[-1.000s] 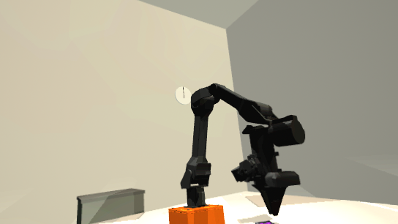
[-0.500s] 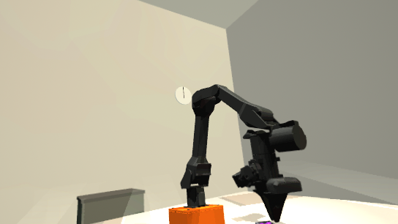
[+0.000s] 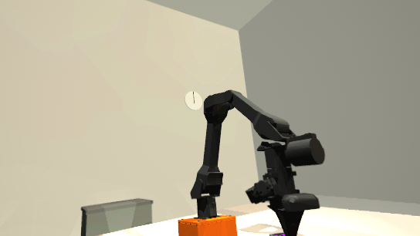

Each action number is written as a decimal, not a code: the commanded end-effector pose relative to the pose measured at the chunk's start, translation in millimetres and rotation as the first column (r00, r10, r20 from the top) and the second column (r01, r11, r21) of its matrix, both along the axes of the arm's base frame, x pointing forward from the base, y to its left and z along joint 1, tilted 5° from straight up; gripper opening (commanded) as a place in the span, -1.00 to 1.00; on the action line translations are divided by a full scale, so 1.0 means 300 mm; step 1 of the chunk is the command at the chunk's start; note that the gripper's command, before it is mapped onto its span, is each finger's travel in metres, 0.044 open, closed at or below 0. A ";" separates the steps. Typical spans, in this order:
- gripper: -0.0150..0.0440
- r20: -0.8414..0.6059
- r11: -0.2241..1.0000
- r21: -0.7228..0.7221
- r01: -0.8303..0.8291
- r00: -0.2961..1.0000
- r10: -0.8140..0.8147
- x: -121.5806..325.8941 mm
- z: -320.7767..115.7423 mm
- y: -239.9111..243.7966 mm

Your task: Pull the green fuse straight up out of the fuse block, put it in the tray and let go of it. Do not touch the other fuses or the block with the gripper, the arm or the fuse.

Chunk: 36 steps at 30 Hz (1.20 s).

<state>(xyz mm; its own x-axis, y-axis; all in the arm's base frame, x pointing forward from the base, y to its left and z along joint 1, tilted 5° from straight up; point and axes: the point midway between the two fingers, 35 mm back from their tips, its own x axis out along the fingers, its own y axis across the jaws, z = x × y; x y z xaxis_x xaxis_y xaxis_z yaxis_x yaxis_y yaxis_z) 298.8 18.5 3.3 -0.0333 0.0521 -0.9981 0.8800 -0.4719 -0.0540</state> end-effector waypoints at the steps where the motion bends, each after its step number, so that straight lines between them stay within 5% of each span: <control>1: -0.24 -0.003 1.000 0.004 0.003 1.000 -0.003 -0.001 -0.006 0.002; 27: -0.24 -0.003 1.000 0.004 0.003 1.000 -0.003 -0.003 -0.040 0.004; 36: -0.44 -0.002 1.000 0.000 0.000 1.000 0.000 -0.002 -0.036 0.002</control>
